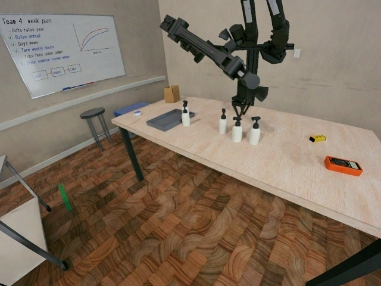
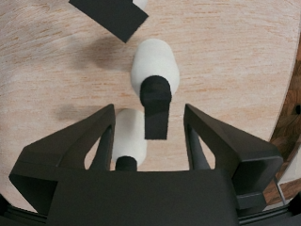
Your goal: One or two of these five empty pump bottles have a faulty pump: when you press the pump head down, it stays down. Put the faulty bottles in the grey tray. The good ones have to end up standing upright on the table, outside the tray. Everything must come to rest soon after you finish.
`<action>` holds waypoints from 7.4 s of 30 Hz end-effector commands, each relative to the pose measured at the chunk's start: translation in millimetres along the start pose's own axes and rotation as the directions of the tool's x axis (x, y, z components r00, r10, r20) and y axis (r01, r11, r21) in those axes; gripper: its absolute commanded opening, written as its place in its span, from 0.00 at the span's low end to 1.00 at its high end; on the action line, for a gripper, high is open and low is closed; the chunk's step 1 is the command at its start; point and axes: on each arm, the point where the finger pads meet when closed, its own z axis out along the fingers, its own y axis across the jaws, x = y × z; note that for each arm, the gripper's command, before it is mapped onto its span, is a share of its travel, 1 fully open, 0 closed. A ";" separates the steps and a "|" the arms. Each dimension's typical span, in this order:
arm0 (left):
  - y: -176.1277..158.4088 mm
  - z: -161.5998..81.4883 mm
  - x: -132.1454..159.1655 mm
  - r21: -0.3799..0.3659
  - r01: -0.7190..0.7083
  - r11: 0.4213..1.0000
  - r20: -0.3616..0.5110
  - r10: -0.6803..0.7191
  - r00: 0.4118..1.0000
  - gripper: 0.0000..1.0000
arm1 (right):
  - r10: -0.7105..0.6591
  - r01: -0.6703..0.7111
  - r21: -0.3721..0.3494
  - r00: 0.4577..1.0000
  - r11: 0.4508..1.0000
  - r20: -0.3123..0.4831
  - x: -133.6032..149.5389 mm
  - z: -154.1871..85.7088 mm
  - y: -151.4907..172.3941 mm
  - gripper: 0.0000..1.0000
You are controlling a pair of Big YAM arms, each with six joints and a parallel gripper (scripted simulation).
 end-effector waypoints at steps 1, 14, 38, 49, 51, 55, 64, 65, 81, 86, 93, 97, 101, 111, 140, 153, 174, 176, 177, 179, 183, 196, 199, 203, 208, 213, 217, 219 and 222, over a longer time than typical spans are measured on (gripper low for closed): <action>0.7 1.2 -6.5 -0.007 0.003 1.000 0.023 -0.003 1.000 0.00 | 0.024 -0.024 0.002 1.000 1.000 0.002 1.1 15.4 -13.5 0.51; 0.7 1.2 -6.5 -0.007 0.003 1.000 0.023 -0.003 1.000 0.00 | 0.024 -0.024 0.003 1.000 1.000 0.002 1.3 33.3 -13.4 0.51; 0.7 1.2 -6.5 -0.007 0.003 1.000 0.023 -0.003 1.000 0.00 | 0.032 -0.032 0.008 0.999 0.999 0.006 2.2 59.0 -20.4 0.51; 0.7 1.2 -6.5 -0.007 0.003 1.000 0.023 -0.003 1.000 0.00 | 0.039 -0.039 0.010 0.999 0.999 0.007 2.5 59.3 -22.6 0.51; 0.7 1.2 -6.5 -0.007 0.003 1.000 0.023 -0.003 1.000 0.00 | 0.039 -0.039 0.010 0.999 0.999 0.007 2.5 59.3 -22.6 0.51; 0.7 1.2 -6.5 -0.007 0.003 1.000 0.023 -0.003 1.000 0.00 | 0.050 -0.050 0.007 0.999 0.999 0.005 4.3 56.8 -24.3 0.51; 0.7 1.2 -6.5 -0.007 0.003 1.000 0.023 -0.003 1.000 0.00 | 0.045 -0.045 0.019 0.999 0.999 0.029 -2.2 -27.4 -10.1 0.51; 0.7 1.2 -6.5 -0.007 0.003 1.000 0.023 -0.003 1.000 0.00 | 0.040 -0.041 0.020 0.999 0.999 0.029 -0.5 -35.2 -9.4 0.51; 0.7 1.2 -6.5 -0.007 0.003 1.000 0.023 -0.003 1.000 0.00 | 0.010 -0.010 0.009 1.000 1.000 0.010 10.3 -37.5 -7.2 0.51; 0.7 1.2 -6.5 -0.007 0.003 1.000 0.023 -0.003 1.000 0.00 | 0.014 -0.014 -0.008 1.000 1.000 -0.013 19.2 -14.8 0.5 0.51; 0.7 1.2 -6.5 -0.007 0.003 1.000 0.023 -0.003 1.000 0.00 | 0.017 -0.017 -0.001 1.000 1.000 -0.004 19.2 -8.5 -1.7 0.51; 0.7 1.2 -6.5 -0.007 0.003 1.000 0.023 -0.003 1.000 0.00 | 0.028 -0.028 0.005 1.000 1.000 0.004 16.1 -4.5 -7.7 0.51; 0.7 1.2 -6.5 -0.007 0.003 1.000 0.023 -0.003 1.000 0.00 | 0.024 -0.024 0.002 1.000 1.000 0.002 15.8 3.5 -4.4 0.51; 0.7 1.2 -6.5 -0.007 0.003 1.000 0.023 -0.003 1.000 0.00 | 0.024 -0.024 0.002 1.000 1.000 0.002 15.9 15.5 -4.4 0.51; 0.7 1.2 -6.5 -0.007 0.003 1.000 0.023 -0.003 1.000 0.00 | 0.024 -0.024 0.002 1.000 1.000 0.002 16.4 52.8 -4.1 0.51; 0.7 1.2 -6.5 -0.007 0.003 1.000 0.023 -0.003 1.000 0.00 | 0.018 -0.018 -0.001 1.000 1.000 -0.001 17.3 61.8 -2.9 0.51; 0.7 1.2 -6.5 -0.007 0.003 1.000 0.023 -0.003 1.000 0.00 | 0.004 -0.004 0.002 1.000 1.000 0.004 9.9 17.6 -2.6 0.51; 0.7 1.2 -6.5 -0.007 0.003 1.000 0.023 -0.003 1.000 0.00 | 0.002 -0.002 0.001 1.000 1.000 0.002 9.9 12.4 -1.6 0.51; 0.7 1.2 -6.5 -0.007 0.003 1.000 0.023 -0.003 1.000 0.00 | 0.001 -0.001 0.000 1.000 1.000 0.001 9.9 9.7 -1.0 0.51; 0.7 1.2 -6.5 -0.007 0.003 1.000 0.023 -0.003 1.000 0.00 | 0.006 -0.006 0.005 1.000 1.000 0.006 9.8 -1.0 -6.6 0.51; 0.7 1.2 -6.5 -0.007 0.003 1.000 0.023 -0.003 1.000 0.00 | 0.001 -0.002 0.023 1.000 1.000 0.025 -1.1 -28.0 -9.1 0.51; 0.7 1.2 -6.5 -0.007 0.003 1.000 0.023 -0.003 1.000 0.00 | -0.008 0.007 0.018 1.000 1.000 0.019 0.7 -47.8 -3.6 0.64; 0.7 1.2 -6.5 -0.007 0.003 1.000 0.023 -0.003 1.000 0.00 | -0.008 0.007 0.019 1.000 1.000 0.019 2.7 -67.4 -2.4 0.64; 0.7 1.2 -6.5 -0.007 0.003 1.000 0.023 -0.003 1.000 0.00 | 0.021 -0.021 0.016 1.000 1.000 0.019 -1.7 -49.0 -13.4 0.64; 0.7 1.2 -6.5 -0.007 0.003 1.000 0.023 -0.003 1.000 0.00 | 0.010 -0.010 0.009 1.000 1.000 0.011 -5.1 -38.7 -3.0 0.64; 0.7 1.2 -6.5 -0.007 0.003 1.000 0.023 -0.003 1.000 0.00 | 0.054 -0.054 0.009 0.998 0.999 0.013 -1.3 -42.3 -5.8 0.51; 0.7 1.2 -6.5 -0.007 0.003 1.000 0.023 -0.003 1.000 0.00 | 0.180 -0.180 0.015 0.983 0.984 0.026 1.7 -50.4 -19.0 0.51; 0.7 1.2 -6.5 -0.007 0.003 1.000 0.023 -0.003 1.000 0.00 | 0.235 -0.236 0.015 0.971 0.972 0.029 3.0 -51.0 -20.5 0.51; 0.7 1.2 -6.5 -0.007 0.003 1.000 0.023 -0.003 1.000 0.00 | 0.318 -0.318 0.012 0.948 0.948 0.030 5.5 -48.6 -17.3 0.51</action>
